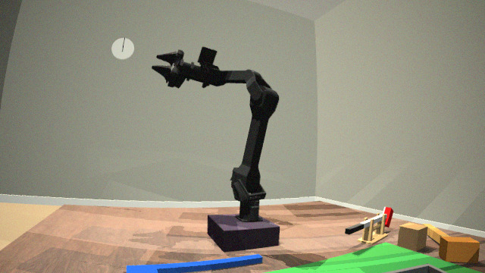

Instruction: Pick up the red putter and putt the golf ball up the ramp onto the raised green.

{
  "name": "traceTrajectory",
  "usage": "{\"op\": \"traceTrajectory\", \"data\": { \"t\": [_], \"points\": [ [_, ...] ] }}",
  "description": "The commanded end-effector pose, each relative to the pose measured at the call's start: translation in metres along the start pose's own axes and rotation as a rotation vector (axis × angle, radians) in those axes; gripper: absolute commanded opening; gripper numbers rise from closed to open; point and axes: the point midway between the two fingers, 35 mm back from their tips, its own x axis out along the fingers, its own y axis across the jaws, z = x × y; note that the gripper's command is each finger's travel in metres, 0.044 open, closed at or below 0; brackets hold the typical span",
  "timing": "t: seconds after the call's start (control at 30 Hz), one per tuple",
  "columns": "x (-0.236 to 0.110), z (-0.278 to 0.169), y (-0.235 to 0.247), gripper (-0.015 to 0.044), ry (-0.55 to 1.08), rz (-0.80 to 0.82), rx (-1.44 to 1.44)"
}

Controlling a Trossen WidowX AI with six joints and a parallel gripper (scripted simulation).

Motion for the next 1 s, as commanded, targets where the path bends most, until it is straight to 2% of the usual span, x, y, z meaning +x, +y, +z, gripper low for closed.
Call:
{"op": "traceTrajectory", "data": {
  "t": [0.0,0.03,0.3,0.57,0.77,0.97],
  "points": [
    [0.001,-0.002,-0.001,0.0426,0.005,-0.002,-0.004],
    [0.005,-0.006,-0.005,0.044,0.019,-0.007,-0.016],
    [0.061,-0.037,-0.076,0.044,0.157,-0.15,-0.165],
    [0.102,-0.088,-0.185,0.044,0.355,-0.341,-0.371],
    [0.106,-0.138,-0.274,0.044,0.553,-0.469,-0.553],
    [0.081,-0.192,-0.362,0.044,0.799,-0.566,-0.752]
  ]
}}
